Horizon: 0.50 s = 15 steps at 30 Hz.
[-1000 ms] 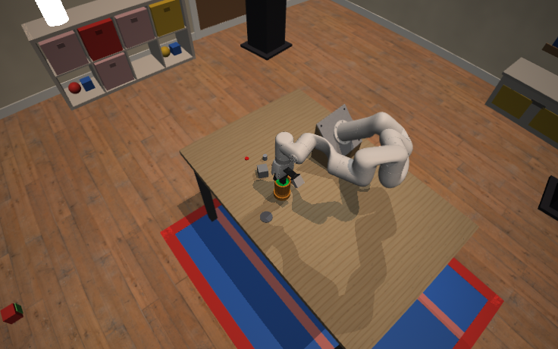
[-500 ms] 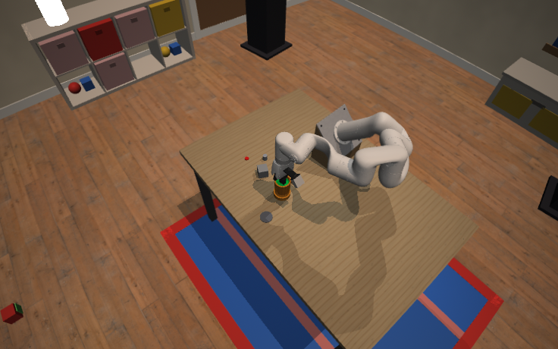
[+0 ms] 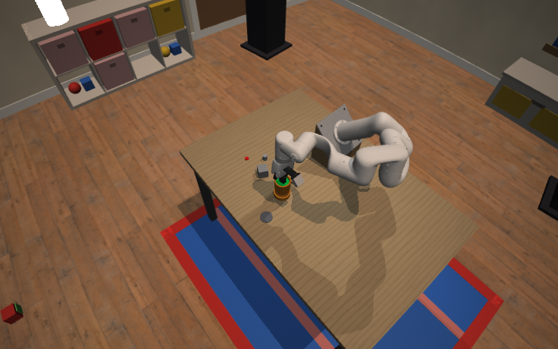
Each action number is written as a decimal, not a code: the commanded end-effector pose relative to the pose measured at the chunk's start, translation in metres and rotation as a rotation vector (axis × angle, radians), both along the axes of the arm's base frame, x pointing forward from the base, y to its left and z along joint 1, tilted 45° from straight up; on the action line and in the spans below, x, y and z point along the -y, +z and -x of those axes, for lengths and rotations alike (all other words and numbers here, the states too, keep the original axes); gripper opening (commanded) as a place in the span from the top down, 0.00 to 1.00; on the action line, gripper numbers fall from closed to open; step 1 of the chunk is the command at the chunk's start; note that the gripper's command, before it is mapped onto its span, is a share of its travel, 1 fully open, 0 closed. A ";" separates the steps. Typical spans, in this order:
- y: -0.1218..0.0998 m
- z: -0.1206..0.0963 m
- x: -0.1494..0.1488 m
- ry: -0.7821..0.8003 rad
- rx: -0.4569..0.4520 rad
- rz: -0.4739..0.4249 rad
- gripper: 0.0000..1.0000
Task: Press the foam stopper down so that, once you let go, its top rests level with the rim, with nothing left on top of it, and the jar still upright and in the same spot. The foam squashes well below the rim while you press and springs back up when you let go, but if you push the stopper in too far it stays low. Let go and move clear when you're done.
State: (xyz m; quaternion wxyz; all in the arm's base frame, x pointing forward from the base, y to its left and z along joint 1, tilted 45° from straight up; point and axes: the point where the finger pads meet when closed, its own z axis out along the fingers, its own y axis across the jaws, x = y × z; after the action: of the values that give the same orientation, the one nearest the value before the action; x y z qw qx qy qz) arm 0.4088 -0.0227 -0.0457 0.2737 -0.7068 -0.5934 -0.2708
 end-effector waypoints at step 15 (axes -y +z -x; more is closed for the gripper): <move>0.031 0.002 0.032 -0.003 0.002 0.002 1.00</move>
State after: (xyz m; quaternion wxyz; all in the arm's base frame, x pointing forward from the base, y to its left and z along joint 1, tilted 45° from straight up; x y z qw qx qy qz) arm 0.4066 -0.0475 -0.0215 0.2736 -0.7071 -0.5932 -0.2707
